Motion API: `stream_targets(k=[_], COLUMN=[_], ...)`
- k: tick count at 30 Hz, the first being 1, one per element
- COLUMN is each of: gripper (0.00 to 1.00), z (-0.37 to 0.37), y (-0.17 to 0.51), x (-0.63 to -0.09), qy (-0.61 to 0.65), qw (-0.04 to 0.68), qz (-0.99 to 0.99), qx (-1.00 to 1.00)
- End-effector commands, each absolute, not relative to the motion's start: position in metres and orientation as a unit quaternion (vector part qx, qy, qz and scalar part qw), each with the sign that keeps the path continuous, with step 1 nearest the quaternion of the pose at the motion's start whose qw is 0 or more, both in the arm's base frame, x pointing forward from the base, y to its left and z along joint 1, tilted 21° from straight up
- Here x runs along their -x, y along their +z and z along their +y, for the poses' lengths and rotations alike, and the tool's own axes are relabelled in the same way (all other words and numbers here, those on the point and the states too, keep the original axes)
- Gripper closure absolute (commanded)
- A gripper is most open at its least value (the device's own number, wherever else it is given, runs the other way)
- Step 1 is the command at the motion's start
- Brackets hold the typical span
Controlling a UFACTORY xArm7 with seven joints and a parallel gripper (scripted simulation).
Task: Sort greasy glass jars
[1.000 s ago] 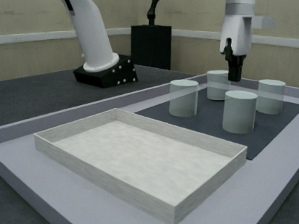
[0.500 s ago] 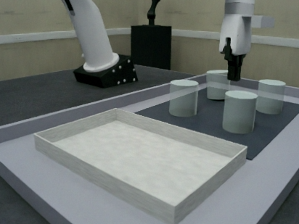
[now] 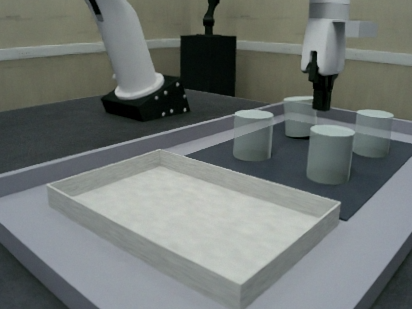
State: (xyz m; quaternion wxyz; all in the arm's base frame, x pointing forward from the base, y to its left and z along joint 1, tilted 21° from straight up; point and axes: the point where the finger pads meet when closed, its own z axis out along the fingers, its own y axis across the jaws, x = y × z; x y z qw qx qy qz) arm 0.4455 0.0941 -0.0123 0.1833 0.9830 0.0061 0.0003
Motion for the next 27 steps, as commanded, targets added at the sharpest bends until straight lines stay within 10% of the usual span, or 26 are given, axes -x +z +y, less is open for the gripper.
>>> stream_targets(k=[1, 27], gripper=[1.0, 1.0], z=[0.096, 0.094], y=[-0.011, -0.016], x=[-0.446, -0.469], qy=[0.002, 0.002], qw=[0.182, 0.182], qz=[0.007, 0.007], qx=[-0.983, -0.983])
